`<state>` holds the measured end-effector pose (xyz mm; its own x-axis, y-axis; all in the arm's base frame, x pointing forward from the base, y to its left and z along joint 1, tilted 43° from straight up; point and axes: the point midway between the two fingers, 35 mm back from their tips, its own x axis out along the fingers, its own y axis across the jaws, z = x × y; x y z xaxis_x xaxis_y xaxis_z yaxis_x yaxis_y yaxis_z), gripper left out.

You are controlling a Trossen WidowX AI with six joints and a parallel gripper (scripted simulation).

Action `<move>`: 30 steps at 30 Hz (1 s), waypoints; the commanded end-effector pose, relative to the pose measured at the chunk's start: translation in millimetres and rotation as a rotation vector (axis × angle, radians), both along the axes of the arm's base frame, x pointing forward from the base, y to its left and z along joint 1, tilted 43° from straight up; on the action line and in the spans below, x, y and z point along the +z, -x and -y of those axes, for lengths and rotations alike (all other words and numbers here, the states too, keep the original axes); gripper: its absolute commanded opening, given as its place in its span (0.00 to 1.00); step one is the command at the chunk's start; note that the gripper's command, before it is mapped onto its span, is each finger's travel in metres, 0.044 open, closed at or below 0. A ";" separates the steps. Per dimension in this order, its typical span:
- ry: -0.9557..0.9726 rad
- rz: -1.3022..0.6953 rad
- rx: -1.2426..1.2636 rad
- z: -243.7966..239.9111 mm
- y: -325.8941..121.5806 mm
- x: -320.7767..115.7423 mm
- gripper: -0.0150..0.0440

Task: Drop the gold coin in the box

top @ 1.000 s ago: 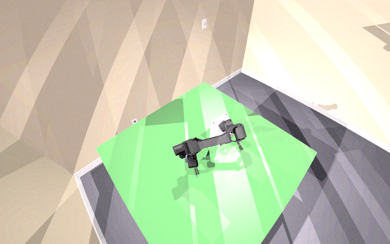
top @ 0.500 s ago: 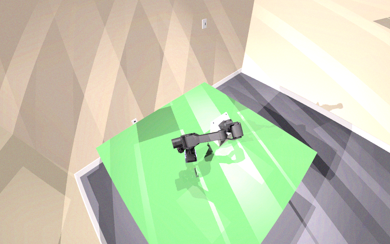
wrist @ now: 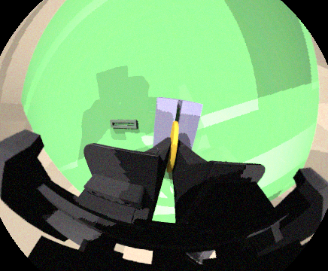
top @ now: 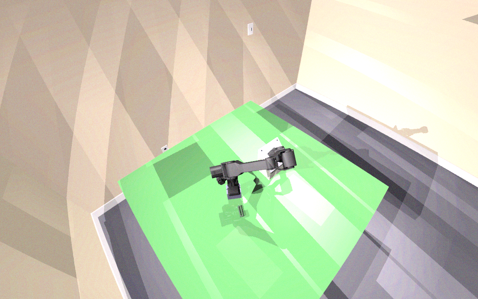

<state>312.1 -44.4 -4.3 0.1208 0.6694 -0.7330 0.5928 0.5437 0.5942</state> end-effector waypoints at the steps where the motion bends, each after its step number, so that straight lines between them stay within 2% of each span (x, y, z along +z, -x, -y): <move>1: 0.001 0.002 -0.001 0.2 -1.0 0.8 0.25; 30: 0.000 0.006 -0.001 1.6 3.5 -4.7 0.25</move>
